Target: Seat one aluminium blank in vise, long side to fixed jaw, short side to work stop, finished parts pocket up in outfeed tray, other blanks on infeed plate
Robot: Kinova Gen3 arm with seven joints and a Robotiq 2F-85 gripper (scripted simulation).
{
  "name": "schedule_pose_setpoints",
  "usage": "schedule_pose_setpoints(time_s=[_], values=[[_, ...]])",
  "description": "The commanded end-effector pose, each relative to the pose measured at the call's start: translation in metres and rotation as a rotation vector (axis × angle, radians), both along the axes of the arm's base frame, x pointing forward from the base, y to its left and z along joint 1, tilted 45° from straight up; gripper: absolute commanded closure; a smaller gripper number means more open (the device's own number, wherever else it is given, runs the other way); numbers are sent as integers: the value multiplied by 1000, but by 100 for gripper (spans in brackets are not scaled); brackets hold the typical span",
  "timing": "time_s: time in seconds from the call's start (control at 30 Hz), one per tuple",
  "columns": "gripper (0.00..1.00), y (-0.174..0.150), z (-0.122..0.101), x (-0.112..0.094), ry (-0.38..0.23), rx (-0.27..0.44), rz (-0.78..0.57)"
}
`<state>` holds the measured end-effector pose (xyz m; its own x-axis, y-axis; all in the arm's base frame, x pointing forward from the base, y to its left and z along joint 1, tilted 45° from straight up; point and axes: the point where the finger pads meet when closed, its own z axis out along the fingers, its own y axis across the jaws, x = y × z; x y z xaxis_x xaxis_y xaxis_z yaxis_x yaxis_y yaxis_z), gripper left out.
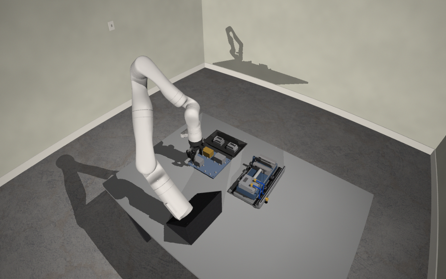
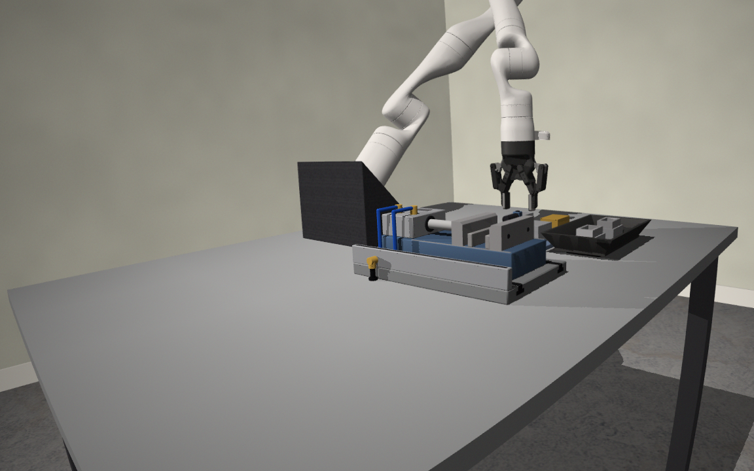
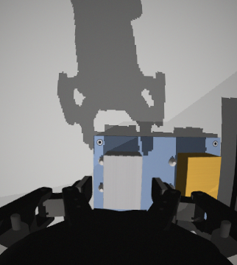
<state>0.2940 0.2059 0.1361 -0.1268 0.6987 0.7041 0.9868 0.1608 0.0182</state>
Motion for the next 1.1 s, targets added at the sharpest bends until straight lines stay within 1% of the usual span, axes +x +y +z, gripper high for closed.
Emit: schedule_pose_setpoints(time_s=[0.0, 1.07], values=[[33, 0, 0, 0, -1, 0, -1], [33, 5, -5, 0, -1, 0, -1]])
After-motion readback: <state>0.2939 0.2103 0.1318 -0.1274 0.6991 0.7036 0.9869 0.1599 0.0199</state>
